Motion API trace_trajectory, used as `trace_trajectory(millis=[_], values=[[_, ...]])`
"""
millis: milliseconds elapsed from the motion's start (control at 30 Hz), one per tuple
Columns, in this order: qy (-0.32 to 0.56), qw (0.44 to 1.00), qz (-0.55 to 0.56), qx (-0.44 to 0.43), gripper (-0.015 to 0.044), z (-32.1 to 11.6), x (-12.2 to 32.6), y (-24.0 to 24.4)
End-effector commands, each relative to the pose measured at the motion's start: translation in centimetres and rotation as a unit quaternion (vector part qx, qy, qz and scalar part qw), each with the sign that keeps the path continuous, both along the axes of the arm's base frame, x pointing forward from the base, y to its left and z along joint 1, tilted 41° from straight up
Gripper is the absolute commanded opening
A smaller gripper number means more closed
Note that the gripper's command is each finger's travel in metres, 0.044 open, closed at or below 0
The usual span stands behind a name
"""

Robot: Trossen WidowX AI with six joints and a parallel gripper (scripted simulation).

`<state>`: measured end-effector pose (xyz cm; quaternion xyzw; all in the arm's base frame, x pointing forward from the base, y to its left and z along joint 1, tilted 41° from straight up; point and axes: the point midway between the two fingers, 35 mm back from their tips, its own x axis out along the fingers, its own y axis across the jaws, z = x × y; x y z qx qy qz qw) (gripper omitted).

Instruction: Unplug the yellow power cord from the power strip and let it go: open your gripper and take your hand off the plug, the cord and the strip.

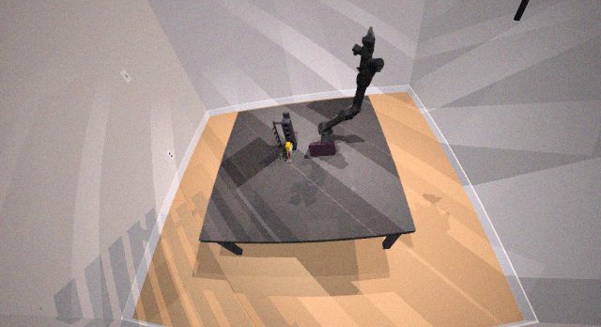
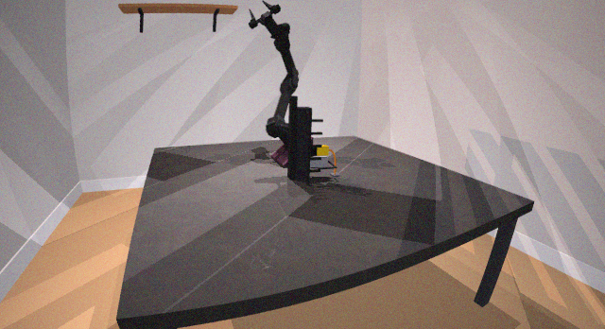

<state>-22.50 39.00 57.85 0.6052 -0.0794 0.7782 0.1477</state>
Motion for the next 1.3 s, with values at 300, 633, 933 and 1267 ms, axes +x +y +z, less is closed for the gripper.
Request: trace_trajectory(millis=[300,633,933,1267], values=[[0.039,0.992,0.095,0.068,0.016,5.6,2.3,-7.8],[0.078,0.959,0.226,0.149,0.016,9.4,4.3,-18.4],[0.116,0.898,0.34,0.255,0.016,12.1,9.6,-30.0],[0.16,0.792,0.451,0.38,0.016,11.9,19.5,-41.4]])
